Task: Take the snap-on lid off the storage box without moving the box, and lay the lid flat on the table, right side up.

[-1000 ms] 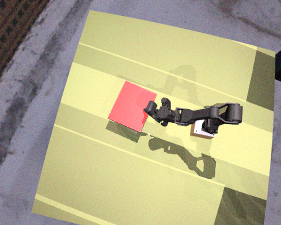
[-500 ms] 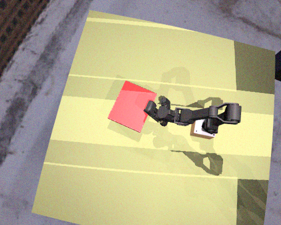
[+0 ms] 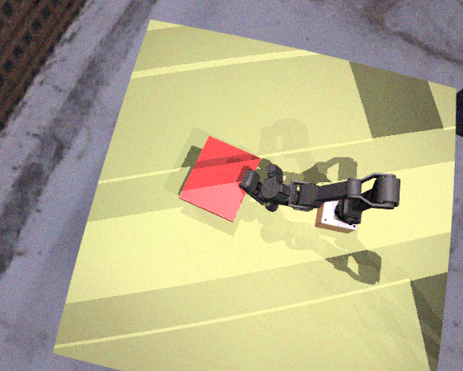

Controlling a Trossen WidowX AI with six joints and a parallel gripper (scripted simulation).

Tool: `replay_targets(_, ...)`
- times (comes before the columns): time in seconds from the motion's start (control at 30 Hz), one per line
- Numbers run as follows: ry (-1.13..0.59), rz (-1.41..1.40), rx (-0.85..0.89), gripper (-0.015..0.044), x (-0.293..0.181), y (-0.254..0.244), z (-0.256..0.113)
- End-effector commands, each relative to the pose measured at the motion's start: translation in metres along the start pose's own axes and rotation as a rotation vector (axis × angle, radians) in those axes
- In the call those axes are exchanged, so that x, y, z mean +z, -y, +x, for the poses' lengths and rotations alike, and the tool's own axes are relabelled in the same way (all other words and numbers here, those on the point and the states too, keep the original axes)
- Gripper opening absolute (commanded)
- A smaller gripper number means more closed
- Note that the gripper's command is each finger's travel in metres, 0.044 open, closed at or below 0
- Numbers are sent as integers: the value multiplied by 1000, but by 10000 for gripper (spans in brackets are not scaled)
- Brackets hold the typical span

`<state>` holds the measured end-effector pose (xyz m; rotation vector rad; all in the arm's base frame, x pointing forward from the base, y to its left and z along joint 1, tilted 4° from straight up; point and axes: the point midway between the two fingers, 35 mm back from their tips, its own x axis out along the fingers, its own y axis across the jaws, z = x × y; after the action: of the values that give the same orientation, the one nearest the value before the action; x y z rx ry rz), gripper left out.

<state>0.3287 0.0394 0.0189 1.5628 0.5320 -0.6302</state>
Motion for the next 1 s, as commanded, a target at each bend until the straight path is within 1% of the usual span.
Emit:
replay_targets(0.0,0,0,1,0,0,-1,-1)
replay_targets(0.97,0,0,1,0,0,-5,-6)
